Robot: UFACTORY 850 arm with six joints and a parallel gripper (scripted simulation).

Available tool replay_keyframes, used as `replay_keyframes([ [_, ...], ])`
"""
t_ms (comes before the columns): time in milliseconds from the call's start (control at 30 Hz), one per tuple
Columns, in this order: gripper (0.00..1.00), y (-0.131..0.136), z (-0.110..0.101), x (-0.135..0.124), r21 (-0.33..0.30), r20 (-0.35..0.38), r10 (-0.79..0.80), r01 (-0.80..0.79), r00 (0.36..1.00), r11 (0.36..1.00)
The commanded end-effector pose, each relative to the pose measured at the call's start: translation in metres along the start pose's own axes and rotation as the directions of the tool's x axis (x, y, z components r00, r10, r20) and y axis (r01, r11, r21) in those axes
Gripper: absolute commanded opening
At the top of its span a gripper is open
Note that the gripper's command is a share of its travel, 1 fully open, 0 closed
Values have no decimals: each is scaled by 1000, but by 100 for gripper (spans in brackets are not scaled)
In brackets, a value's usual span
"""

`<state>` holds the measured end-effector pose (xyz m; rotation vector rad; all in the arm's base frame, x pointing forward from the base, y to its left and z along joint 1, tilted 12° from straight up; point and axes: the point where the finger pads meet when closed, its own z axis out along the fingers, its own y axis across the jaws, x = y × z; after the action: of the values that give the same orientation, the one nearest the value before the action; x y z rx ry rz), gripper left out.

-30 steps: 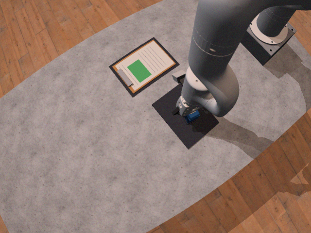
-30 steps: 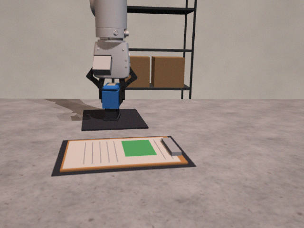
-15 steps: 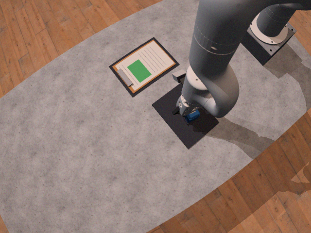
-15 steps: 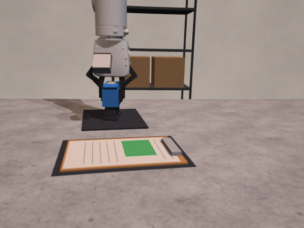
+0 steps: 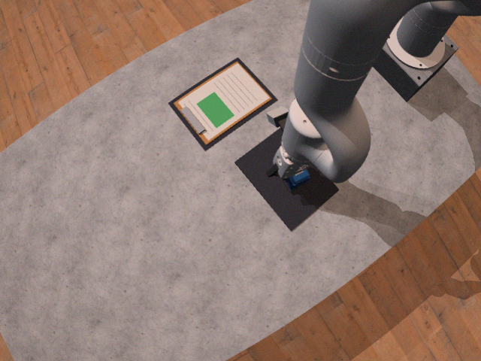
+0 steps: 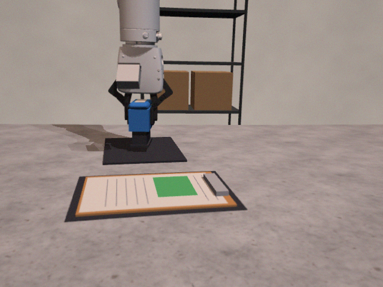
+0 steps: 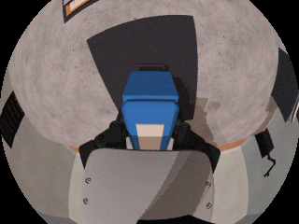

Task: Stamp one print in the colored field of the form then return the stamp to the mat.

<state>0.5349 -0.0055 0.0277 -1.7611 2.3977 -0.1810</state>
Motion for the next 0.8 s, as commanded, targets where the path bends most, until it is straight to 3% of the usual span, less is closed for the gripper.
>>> replay_keyframes([
  [0,27,-1,-3,0,5,-13,0,0,1000,1000],
  [767,27,-1,-12,0,6,-13,0,0,1000,1000],
])
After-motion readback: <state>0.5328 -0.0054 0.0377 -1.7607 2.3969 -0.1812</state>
